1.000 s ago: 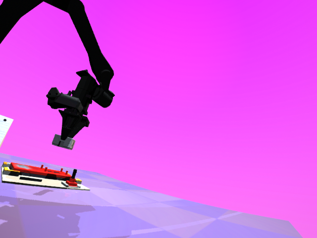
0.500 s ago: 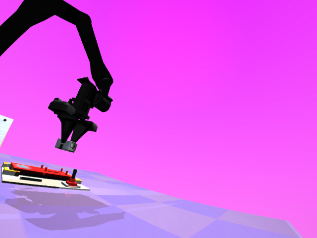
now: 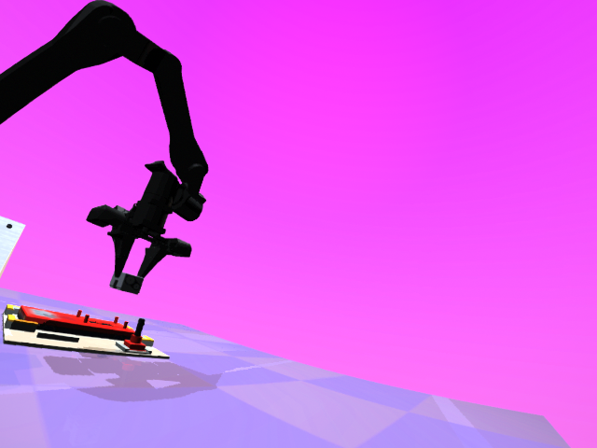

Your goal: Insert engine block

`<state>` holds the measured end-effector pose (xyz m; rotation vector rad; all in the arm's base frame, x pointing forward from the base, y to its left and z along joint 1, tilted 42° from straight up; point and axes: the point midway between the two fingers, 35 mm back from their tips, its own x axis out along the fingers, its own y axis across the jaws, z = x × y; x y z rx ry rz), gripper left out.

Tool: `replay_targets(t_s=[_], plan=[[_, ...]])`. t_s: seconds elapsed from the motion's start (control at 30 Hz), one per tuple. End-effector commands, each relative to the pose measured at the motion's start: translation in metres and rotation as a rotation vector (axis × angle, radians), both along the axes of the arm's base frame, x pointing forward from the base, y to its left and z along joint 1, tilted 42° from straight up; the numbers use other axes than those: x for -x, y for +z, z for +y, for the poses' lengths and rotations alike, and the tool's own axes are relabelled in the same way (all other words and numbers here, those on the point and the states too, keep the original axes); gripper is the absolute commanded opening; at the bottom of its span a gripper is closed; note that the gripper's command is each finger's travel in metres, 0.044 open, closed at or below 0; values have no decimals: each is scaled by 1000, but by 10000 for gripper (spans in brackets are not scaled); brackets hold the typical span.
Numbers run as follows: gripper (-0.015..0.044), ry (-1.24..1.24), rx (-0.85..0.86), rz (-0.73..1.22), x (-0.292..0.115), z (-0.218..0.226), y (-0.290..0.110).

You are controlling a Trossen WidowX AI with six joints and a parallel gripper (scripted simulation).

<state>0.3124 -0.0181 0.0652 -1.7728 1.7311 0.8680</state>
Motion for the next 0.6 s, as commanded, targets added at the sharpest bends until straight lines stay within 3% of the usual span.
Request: replay_targets(t_s=[0.0, 0.57], plan=[[0, -102, -4, -102, -7, 9, -11], [0, -496, 2, -454, -20, 31, -54]])
